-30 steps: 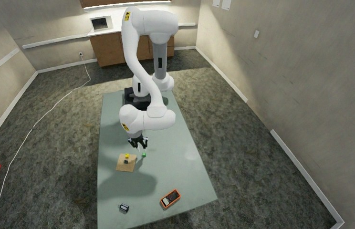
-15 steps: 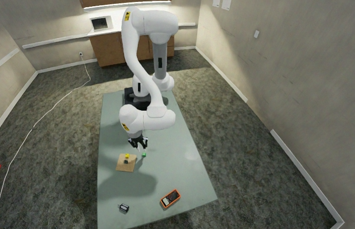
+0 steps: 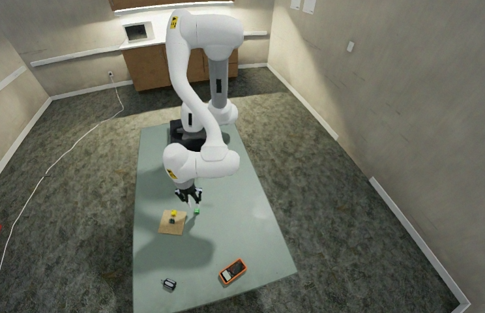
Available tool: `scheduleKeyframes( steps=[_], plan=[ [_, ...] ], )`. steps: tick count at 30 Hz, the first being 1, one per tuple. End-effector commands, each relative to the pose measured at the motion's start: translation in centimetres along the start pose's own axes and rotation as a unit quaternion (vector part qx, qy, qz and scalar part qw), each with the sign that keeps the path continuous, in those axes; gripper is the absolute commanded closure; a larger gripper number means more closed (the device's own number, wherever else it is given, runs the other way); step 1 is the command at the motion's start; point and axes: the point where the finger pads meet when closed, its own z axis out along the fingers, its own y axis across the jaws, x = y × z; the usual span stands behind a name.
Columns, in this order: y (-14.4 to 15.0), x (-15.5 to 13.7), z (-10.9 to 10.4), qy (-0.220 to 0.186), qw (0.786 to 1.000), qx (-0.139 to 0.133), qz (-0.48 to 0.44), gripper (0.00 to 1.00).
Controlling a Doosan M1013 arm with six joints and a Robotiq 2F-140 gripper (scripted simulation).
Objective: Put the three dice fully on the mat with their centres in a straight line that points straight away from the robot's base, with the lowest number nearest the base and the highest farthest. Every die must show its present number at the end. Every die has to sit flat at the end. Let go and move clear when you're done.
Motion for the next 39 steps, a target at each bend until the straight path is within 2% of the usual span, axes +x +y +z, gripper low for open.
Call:
scheduleKeyframes(
  steps=[1, 39],
  plan=[
    [0.0, 0.0, 0.2, 0.000, 1.000, 0.000, 0.000, 0.68],
    [-0.1, 0.1, 4.5, 0.000, 1.000, 0.000, 0.000, 0.68]
  ],
)
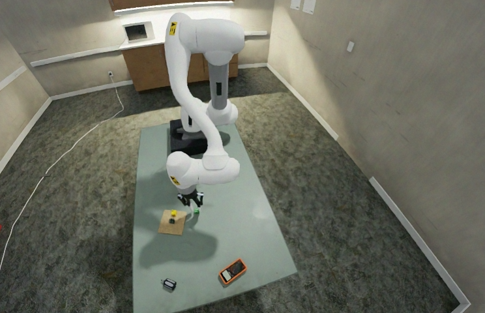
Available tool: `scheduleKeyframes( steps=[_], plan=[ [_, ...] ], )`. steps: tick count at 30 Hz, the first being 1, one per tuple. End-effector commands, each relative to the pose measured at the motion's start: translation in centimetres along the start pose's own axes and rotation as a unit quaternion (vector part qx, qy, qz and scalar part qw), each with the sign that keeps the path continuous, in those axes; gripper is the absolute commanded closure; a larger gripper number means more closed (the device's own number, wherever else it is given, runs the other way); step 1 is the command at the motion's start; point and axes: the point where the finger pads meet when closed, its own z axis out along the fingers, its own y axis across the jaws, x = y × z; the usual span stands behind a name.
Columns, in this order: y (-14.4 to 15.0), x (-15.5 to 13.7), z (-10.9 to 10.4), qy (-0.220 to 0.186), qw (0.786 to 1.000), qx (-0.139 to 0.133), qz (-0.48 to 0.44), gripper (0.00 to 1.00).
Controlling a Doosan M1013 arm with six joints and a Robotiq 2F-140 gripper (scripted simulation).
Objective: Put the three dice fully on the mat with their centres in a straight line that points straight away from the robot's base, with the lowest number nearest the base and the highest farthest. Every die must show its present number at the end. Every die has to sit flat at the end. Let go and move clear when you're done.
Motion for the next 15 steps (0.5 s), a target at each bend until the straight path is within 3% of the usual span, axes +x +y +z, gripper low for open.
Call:
scheduleKeyframes(
  steps=[1, 15],
  plan=[
    [-0.01, 0.05, 0.05, 0.001, 1.000, 0.000, 0.000, 0.68],
    [-0.02, 0.05, 0.41, 0.001, 1.000, 0.000, 0.000, 0.68]
  ],
)
